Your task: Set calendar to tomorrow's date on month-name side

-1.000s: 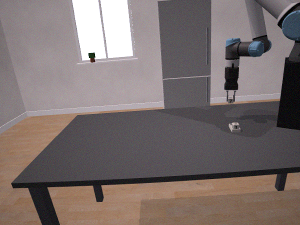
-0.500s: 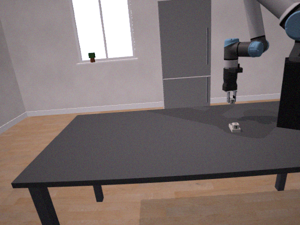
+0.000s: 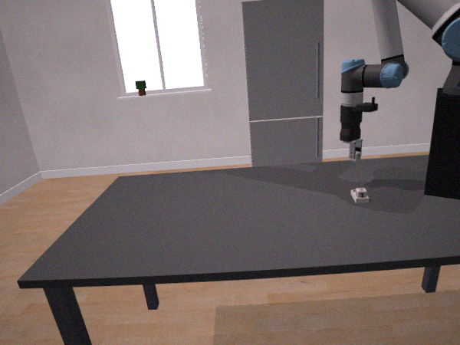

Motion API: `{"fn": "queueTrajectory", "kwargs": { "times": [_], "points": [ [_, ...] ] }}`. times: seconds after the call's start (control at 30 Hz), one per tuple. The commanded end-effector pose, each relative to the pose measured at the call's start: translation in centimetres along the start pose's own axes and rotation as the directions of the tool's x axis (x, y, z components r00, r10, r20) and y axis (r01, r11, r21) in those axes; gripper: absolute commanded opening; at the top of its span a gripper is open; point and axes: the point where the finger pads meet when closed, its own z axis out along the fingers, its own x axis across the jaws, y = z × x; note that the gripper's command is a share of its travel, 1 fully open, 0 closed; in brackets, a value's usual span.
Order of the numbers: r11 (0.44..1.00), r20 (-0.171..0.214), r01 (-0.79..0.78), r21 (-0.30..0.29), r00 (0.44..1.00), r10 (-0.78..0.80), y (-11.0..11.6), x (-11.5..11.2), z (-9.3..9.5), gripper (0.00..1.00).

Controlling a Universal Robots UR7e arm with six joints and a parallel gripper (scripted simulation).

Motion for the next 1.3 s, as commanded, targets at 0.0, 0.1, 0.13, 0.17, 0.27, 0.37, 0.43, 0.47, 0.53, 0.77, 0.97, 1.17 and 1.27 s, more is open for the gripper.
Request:
{"fn": "queueTrajectory", "kwargs": {
  "times": [0.0, 0.1, 0.13, 0.17, 0.27, 0.37, 0.43, 0.47, 0.53, 0.77, 0.97, 1.17, 1.27],
  "points": [
    [0.985, -0.004, 0.173, 0.000, 0.985, -0.173, -0.2, 0.3, 0.0, 0.57],
    [0.961, -0.004, 0.276, 0.000, 0.961, -0.276, -0.3, 0.5, 0.0, 0.57],
    [0.950, -0.004, 0.313, -0.001, 0.950, -0.313, -0.3, 0.6, 0.0, 0.57],
    [0.947, -0.004, 0.320, -0.001, 0.947, -0.320, -0.3, 0.6, 0.0, 0.57],
    [0.898, -0.004, 0.439, -0.001, 0.898, -0.439, -0.4, 0.9, -0.1, 0.57],
    [0.844, -0.004, 0.537, -0.001, 0.844, -0.537, -0.5, 1.1, -0.1, 0.57],
    [0.844, -0.004, 0.537, -0.001, 0.844, -0.537, -0.5, 1.1, -0.1, 0.57],
    [0.825, -0.003, 0.565, -0.002, 0.825, -0.565, -0.5, 1.2, -0.1, 0.57],
    [0.790, -0.003, 0.613, -0.002, 0.790, -0.613, -0.5, 1.3, -0.1, 0.57],
    [0.701, -0.003, 0.713, -0.002, 0.701, -0.713, -0.6, 1.7, -0.1, 0.57],
    [0.677, -0.003, 0.736, -0.002, 0.677, -0.736, -0.6, 1.8, -0.1, 0.57],
    [0.675, -0.003, 0.738, -0.002, 0.675, -0.738, -0.6, 1.8, -0.1, 0.57],
    [0.675, -0.003, 0.738, -0.002, 0.675, -0.738, -0.6, 1.8, -0.1, 0.57]
  ]
}}
